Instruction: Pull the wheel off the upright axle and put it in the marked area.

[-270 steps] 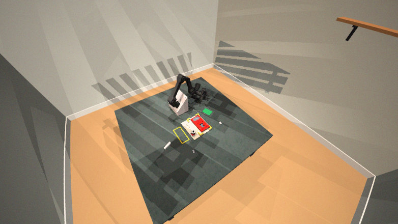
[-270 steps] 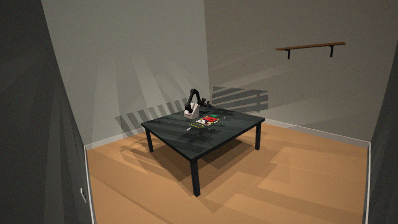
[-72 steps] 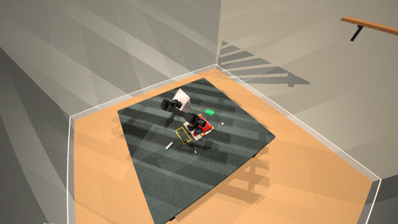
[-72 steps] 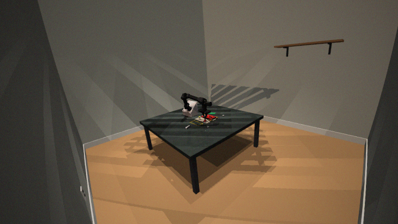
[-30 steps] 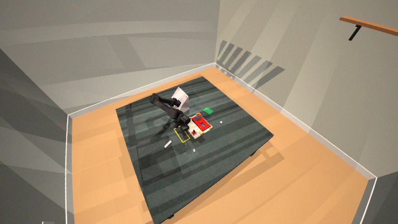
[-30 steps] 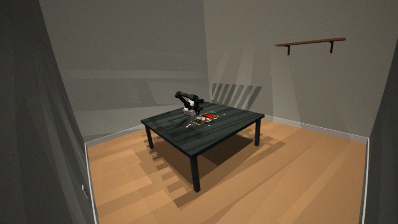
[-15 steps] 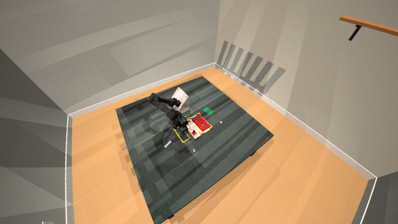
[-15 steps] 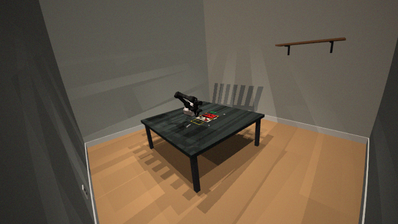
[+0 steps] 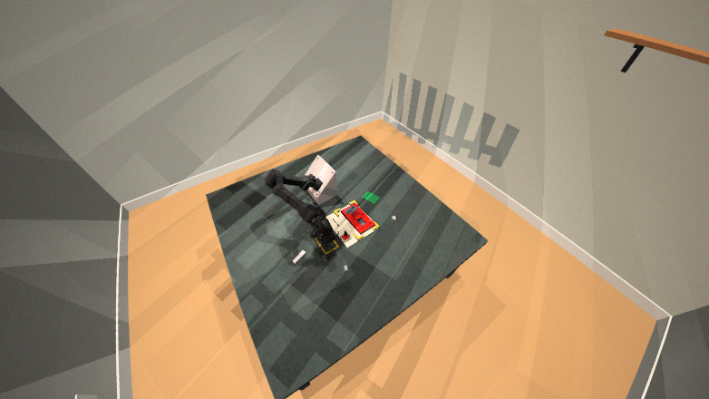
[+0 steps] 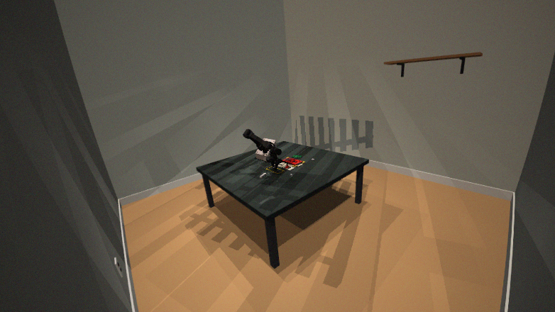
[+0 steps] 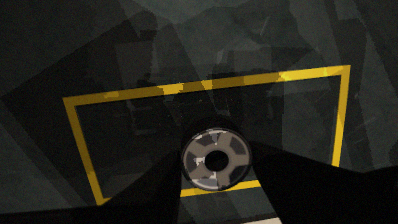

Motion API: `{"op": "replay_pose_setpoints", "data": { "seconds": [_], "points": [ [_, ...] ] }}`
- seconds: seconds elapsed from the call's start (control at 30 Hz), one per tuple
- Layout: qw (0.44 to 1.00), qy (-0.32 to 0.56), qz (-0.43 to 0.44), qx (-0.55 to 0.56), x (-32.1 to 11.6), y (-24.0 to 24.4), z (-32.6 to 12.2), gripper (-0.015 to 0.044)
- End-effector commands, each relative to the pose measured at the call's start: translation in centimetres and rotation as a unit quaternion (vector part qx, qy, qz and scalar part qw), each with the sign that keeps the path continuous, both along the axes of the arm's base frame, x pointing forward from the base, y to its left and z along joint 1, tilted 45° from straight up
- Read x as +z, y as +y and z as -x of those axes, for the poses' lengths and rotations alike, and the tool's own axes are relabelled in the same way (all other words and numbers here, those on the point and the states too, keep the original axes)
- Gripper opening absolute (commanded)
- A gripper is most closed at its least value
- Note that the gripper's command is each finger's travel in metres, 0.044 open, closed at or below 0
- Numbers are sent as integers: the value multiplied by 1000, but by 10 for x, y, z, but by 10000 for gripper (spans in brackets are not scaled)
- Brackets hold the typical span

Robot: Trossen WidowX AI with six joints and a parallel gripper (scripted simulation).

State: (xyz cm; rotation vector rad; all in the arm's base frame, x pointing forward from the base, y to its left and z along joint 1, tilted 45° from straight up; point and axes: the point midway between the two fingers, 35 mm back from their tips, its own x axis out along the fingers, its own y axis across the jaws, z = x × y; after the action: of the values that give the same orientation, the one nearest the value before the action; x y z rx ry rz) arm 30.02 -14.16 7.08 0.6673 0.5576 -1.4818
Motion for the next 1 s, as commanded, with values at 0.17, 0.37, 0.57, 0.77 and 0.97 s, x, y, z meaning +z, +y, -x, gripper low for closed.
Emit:
{"op": "replay_pose_setpoints", "data": {
  "seconds": [0.17,0.37,0.57,0.77,0.97],
  "points": [
    [1000,2,1,-1,-7,-7,2,53],
    [1000,2,1,-1,-7,-7,2,210],
    [1000,3,-1,0,8,9,1,300],
    [1000,4,-2,2,35,35,4,300],
    [1000,6,-10,5,31,72,41,431]
  ]
}}
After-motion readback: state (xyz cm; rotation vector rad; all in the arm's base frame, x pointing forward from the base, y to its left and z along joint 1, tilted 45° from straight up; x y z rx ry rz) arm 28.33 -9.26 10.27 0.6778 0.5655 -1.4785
